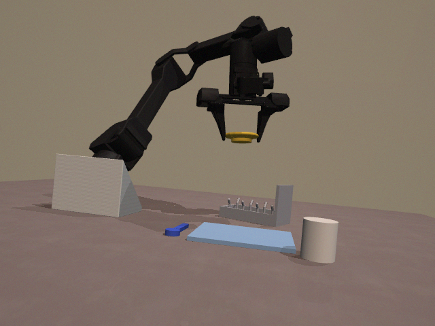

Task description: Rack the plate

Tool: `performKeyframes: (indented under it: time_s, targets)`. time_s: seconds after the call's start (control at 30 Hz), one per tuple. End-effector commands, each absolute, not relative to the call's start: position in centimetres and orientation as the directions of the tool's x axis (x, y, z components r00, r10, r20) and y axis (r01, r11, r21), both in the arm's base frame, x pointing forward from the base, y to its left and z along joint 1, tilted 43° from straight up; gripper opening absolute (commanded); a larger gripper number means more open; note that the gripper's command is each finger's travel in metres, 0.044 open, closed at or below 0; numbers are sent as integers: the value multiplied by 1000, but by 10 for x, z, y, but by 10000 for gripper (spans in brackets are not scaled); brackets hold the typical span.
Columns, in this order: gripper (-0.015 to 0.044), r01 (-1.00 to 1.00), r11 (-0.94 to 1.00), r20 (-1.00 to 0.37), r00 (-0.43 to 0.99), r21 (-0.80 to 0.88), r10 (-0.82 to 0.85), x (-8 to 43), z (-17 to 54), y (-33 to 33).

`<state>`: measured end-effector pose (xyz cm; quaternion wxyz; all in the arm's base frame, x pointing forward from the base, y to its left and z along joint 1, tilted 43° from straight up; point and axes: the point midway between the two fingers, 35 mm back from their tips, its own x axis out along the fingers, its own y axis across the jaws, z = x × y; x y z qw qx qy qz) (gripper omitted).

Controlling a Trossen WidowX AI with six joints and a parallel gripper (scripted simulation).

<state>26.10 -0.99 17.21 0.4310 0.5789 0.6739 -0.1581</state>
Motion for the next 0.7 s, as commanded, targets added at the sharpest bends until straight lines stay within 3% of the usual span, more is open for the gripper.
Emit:
performKeyframes:
  time_s: [0.0,0.5,0.67]
  targets:
    - [0,960,179,-760,50,216,648,251,179,0]
    - [0,970,-224,-753,78,-93,653,208,202,37]
    - [0,957,-261,-752,81,-124,654,204,204,41]
